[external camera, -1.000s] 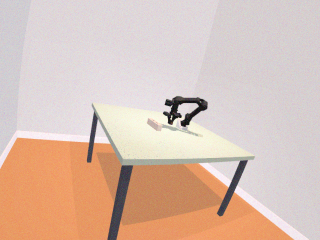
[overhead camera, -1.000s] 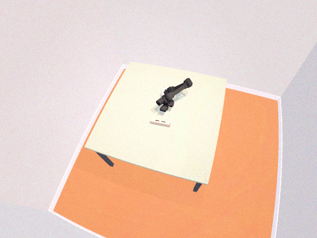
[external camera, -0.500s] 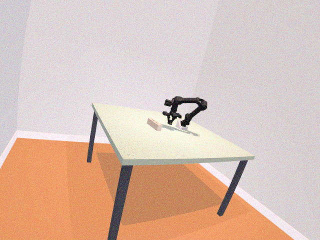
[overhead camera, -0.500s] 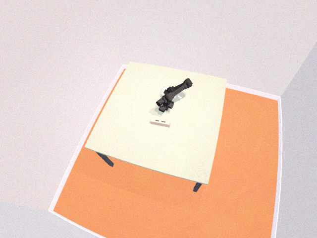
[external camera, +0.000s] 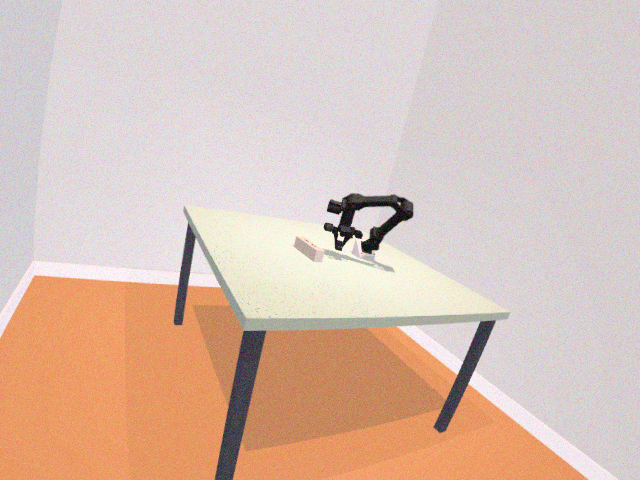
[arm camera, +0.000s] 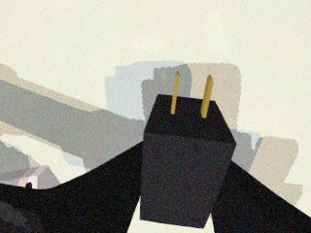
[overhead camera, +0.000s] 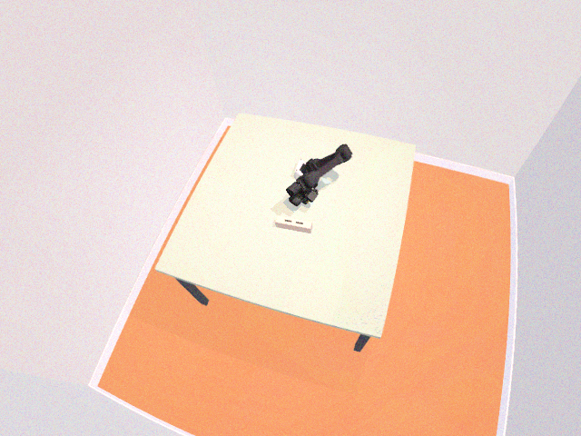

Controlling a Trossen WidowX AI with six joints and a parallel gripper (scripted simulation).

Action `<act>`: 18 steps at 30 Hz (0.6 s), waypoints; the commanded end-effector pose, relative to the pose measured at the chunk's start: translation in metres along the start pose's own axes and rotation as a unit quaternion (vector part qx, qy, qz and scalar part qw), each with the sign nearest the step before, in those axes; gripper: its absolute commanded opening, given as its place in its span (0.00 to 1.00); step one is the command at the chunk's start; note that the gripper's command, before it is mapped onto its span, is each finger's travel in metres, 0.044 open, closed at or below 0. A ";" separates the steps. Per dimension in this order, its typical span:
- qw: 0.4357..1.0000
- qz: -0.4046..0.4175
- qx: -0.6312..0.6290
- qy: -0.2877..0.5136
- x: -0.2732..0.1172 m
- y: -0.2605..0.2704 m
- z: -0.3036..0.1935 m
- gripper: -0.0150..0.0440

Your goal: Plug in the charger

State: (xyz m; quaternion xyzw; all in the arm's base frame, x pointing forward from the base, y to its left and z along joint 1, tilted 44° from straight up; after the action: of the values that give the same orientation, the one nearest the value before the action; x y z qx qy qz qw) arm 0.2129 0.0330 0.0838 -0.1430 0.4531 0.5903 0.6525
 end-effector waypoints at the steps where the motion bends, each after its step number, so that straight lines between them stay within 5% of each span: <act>1: 1.000 0.001 0.027 -0.003 0.001 -0.003 0.003 0.25; 18: 0.990 0.009 0.139 -0.003 0.008 -0.006 0.009 0.25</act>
State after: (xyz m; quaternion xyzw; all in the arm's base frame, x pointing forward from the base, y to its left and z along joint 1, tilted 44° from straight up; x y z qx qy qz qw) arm 0.2185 0.0405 0.0805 -0.0606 0.5207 0.5373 0.6606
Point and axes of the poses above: the point midway between the two fingers, 35 mm back from their tips, its own x axis out along the fingers, its own y axis across the jaws, z = x × y, the point moved 2 cm from there along -x, back along the fingers, and after that the axes turned 9 degrees about x, right-handed, at the moved point
